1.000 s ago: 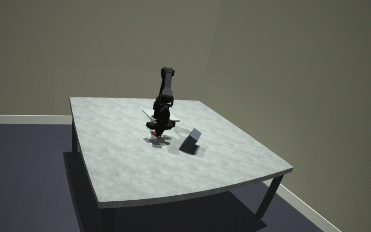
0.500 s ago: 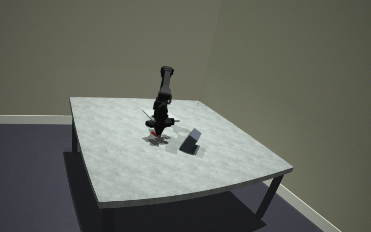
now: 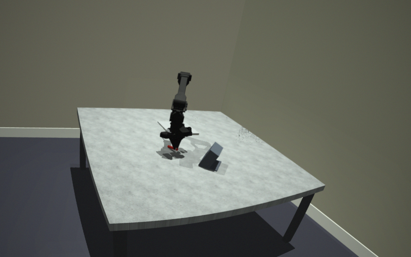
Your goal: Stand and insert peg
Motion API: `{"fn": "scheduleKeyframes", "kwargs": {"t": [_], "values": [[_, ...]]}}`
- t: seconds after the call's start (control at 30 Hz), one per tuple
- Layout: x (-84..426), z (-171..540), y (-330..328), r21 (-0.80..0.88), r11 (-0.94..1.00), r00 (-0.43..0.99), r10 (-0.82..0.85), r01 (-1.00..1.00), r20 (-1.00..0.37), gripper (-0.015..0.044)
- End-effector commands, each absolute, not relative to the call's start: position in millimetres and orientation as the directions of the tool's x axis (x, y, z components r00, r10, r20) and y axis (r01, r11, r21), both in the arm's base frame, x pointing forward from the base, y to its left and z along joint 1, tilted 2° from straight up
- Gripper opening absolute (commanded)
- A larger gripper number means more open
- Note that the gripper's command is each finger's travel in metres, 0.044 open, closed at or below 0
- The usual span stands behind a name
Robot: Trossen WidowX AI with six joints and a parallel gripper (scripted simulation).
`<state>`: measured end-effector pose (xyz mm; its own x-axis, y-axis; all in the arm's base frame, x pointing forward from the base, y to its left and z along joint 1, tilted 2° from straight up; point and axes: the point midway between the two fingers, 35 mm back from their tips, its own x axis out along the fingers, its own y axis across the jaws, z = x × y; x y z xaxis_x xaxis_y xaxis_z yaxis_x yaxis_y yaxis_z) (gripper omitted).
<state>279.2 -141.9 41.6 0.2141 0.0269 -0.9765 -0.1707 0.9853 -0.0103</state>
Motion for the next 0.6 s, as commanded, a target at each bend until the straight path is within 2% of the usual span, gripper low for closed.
{"fn": "scheduleKeyframes", "kwargs": {"t": [0.0, 0.57], "values": [[276.9, 43.2, -141.3, -0.009, 0.984, 0.245, 0.034, -0.176, -0.969, 0.0049], [268.7, 50.8, -142.9, -0.01, 0.984, 0.381, 0.059, -0.175, -0.923, 0.0049]]}}
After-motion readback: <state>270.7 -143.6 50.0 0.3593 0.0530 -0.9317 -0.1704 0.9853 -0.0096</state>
